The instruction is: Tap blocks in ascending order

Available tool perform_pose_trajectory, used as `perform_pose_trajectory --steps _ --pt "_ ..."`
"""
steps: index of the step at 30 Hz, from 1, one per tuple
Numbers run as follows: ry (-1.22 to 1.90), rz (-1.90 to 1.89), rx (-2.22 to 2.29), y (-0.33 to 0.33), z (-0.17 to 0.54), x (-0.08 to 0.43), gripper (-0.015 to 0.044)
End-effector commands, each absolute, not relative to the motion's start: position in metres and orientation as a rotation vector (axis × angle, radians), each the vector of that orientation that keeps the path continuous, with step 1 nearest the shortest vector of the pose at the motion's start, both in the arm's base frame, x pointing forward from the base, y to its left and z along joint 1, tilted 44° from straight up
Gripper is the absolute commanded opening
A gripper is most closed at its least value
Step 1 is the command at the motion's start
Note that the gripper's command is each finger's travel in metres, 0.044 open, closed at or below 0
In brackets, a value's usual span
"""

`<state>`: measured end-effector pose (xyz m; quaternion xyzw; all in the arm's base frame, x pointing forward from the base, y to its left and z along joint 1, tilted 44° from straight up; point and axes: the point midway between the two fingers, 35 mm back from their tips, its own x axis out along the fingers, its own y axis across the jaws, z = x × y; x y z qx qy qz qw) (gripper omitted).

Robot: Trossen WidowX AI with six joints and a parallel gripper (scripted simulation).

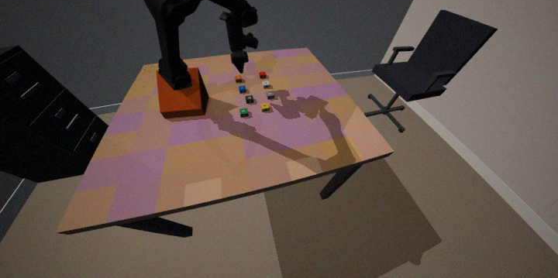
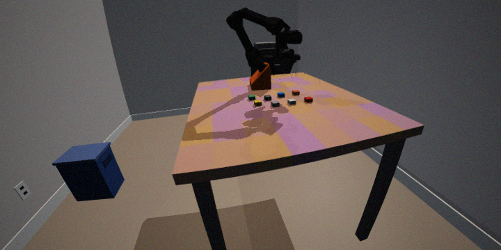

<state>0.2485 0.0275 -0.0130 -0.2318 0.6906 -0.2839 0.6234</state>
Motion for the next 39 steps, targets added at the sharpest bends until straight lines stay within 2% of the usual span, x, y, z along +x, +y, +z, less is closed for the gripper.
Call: perform_pose_trajectory --steps 1,6,13,39 --pt "1.584 -0.653 -0.523 0.029 -0.014 0.249 0.04" --pt "1.584 -0.653 -0.522 0.031 -0.015 0.249 0.04" --pt "1.584 -0.647 -0.516 0.097 -0.073 0.239 0.04" --pt "1.584 -0.647 -0.516 0.1 -0.075 0.245 0.04"
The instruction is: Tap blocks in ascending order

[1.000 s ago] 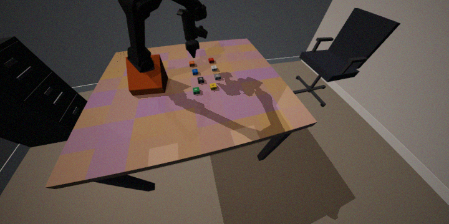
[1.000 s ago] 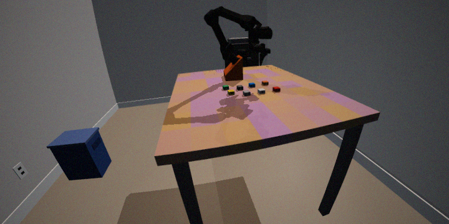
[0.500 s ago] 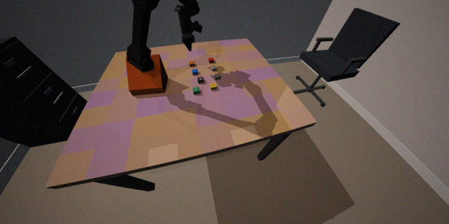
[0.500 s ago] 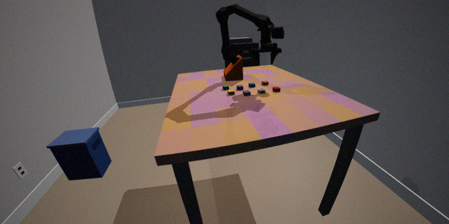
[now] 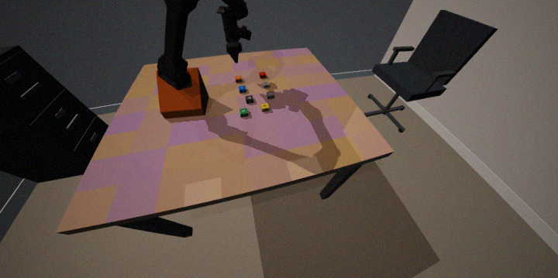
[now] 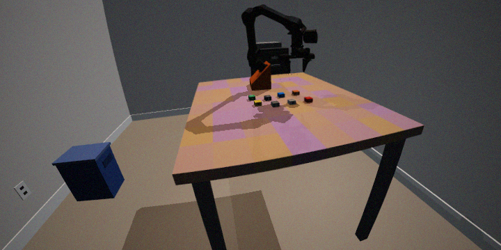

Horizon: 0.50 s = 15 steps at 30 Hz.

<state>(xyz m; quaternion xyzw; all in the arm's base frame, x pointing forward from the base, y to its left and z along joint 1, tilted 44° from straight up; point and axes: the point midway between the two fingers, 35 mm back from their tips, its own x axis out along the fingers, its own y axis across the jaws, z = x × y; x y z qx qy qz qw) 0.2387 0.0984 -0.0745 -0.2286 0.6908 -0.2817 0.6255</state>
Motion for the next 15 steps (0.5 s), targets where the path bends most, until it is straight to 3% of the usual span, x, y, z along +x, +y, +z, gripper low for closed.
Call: perform_pose_trajectory --steps 1,10,15 --pt "1.584 -0.646 -0.515 0.101 -0.076 0.254 0.04" --pt "1.577 -0.649 -0.514 0.092 -0.081 0.35 0.04" --pt "1.576 -0.651 -0.515 0.087 -0.081 0.363 0.04"
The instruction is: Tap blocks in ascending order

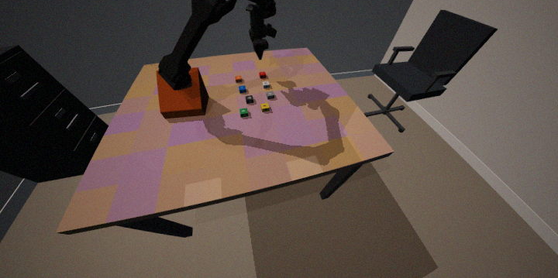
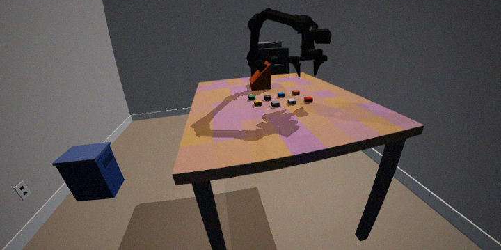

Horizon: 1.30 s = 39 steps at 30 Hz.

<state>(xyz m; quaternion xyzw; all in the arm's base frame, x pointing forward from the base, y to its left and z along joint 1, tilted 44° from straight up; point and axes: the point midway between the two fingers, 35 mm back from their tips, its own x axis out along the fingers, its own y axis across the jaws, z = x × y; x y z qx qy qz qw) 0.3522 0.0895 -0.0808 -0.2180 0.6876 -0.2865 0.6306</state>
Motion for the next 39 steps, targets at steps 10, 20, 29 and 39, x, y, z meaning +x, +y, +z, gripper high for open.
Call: perform_pose_trajectory --steps 10,20,29,39 --pt "1.576 -0.651 -0.515 0.087 -0.081 0.363 0.04" --pt "1.576 -0.651 -0.515 0.085 -0.08 0.364 0.04" --pt "1.577 -0.655 -0.52 0.022 -0.022 0.355 0.04" --pt "1.577 -0.655 -0.52 0.022 -0.022 0.355 0.04"
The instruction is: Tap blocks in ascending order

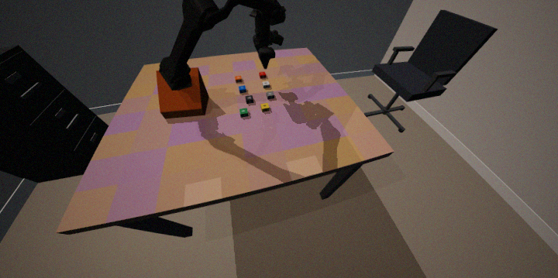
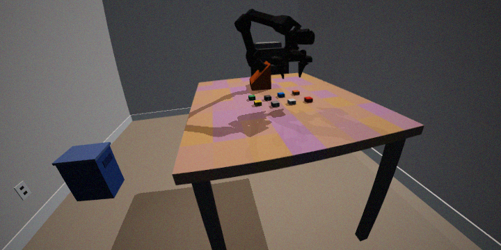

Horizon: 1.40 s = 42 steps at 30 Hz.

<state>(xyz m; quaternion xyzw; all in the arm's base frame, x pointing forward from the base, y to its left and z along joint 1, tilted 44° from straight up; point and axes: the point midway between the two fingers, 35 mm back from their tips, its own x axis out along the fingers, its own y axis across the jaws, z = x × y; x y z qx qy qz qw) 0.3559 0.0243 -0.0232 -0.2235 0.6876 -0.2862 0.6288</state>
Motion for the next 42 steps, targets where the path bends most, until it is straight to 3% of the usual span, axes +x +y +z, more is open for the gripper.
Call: perform_pose_trajectory --steps 1,13,19,42 --pt "1.577 -0.655 -0.52 0.022 -0.022 0.355 0.04" --pt "1.577 -0.655 -0.52 0.019 -0.02 0.355 0.04" --pt "1.576 -0.66 -0.524 -0.044 0.036 0.364 0.04" --pt "1.576 -0.66 -0.524 -0.044 0.036 0.364 0.04"
